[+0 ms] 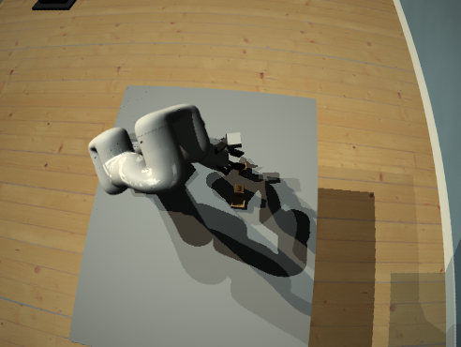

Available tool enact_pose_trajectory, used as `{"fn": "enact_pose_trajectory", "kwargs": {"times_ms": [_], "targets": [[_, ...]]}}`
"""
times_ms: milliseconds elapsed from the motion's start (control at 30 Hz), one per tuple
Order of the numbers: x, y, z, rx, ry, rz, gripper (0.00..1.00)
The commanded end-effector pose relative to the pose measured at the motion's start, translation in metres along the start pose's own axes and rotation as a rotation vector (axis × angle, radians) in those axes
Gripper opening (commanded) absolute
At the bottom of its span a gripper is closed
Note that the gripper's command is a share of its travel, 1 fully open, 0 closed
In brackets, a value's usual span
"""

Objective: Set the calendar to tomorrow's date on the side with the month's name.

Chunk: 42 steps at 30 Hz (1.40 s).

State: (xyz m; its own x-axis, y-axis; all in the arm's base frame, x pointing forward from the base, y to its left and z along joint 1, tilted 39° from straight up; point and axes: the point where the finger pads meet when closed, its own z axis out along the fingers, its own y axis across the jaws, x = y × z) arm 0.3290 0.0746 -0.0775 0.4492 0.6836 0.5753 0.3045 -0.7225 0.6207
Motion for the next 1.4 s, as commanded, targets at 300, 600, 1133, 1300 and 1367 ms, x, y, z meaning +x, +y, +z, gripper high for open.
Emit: {"fn": "enact_pose_trajectory", "kwargs": {"times_ms": [300, 600, 1133, 1300, 1367], "targets": [[-0.017, 0.000, 0.013, 0.000, 0.003, 0.001, 0.49], [-0.030, 0.000, 0.022, 0.000, 0.003, 0.001, 0.49], [-0.039, 0.000, 0.029, 0.000, 0.003, 0.001, 0.49], [-0.040, 0.000, 0.029, 0.000, 0.003, 0.001, 0.49], [-0.040, 0.000, 0.029, 0.000, 0.003, 0.001, 0.49]]}}
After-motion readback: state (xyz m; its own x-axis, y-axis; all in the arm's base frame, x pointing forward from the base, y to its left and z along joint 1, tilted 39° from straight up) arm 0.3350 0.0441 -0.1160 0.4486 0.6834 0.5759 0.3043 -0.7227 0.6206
